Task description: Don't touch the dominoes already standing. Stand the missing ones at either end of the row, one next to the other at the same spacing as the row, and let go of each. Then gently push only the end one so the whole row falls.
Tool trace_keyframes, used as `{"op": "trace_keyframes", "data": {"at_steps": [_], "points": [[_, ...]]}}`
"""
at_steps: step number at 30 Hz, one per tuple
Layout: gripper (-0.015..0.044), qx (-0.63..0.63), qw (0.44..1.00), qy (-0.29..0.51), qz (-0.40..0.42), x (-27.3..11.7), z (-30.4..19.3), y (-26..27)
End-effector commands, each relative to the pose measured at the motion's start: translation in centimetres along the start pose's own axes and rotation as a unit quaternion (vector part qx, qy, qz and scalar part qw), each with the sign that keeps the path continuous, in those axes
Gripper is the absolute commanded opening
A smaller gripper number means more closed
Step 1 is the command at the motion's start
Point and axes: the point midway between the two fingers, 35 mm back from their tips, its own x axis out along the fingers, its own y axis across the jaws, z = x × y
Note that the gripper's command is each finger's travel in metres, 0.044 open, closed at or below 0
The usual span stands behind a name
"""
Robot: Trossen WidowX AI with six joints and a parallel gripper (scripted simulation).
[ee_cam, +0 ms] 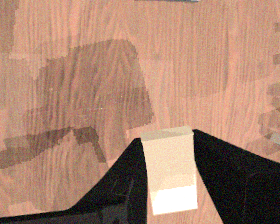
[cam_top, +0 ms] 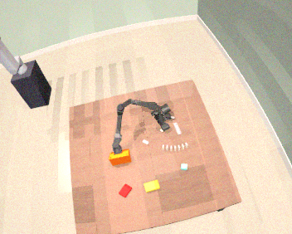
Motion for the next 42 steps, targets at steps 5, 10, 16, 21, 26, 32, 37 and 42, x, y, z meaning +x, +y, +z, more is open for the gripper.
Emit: {"op": "trace_keyframes", "data": {"at_steps": [5, 10, 16, 21, 26, 32, 37, 42], "points": [[0.0107, -0.003, 0.998, -0.057, -0.037, 1.3, 0.7, -0.5], [0.0107, -0.004, 0.995, -0.089, -0.054, 2.0, 1.0, -0.6], [0.0107, -0.002, 0.989, -0.131, -0.070, 2.7, 1.4, -0.7], [0.0107, 0.000, 0.983, -0.167, -0.081, 3.1, 1.6, -0.6], [0.0107, 0.005, 0.975, -0.205, -0.088, 3.4, 1.7, -0.5], [0.0107, 0.012, 0.963, -0.252, -0.092, 3.5, 1.7, -0.2], [0.0107, 0.019, 0.952, -0.292, -0.092, 3.3, 1.6, 0.2], [0.0107, 0.028, 0.939, -0.331, -0.089, 3.0, 1.4, 0.6]]}}
